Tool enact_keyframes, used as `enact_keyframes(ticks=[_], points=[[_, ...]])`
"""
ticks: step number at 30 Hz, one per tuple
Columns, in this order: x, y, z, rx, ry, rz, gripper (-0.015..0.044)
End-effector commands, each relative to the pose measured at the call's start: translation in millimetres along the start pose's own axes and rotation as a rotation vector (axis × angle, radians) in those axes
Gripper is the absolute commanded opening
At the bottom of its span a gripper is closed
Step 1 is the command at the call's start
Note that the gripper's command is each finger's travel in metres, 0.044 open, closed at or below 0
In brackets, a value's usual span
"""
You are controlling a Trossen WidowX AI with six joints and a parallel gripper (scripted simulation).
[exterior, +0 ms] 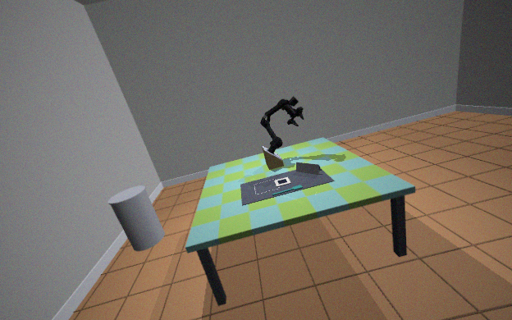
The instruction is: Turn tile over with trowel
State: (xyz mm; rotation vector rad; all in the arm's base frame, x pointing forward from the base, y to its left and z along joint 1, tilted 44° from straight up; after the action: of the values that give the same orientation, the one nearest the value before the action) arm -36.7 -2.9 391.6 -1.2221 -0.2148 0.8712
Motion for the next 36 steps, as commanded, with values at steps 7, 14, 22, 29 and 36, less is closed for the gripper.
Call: enact_keyframes(ticks=[7, 14, 22, 29, 36], points=[[35.8, -16.4, -3.3, -0.012, 0.072, 0.092, 0.0216], [104.1, -40.4, -26.2, -0.067, 0.109, 0.266, 0.0100], [193.8, -48.9, -95.9, -0.088, 0.078, 0.498, 0.0100], [252.4, -22.9, -179.8, -0.060, -0.055, 0.651, 0.0100], [278.0, 18.1, -246.5, -0.001, -0.183, 0.691, 0.0100]])
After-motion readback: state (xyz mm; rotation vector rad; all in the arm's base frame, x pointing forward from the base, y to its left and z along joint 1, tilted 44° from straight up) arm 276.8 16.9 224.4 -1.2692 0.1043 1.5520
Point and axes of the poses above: the point midway between the two fingers, 35 mm back from their tips, its own x axis out along the fingers, its own y axis across the jaws, z = x × y, the point moved 9 cm from there along -x, back along the fingers, and after that the axes turned 8 degrees about -x, right-handed, at the moved point
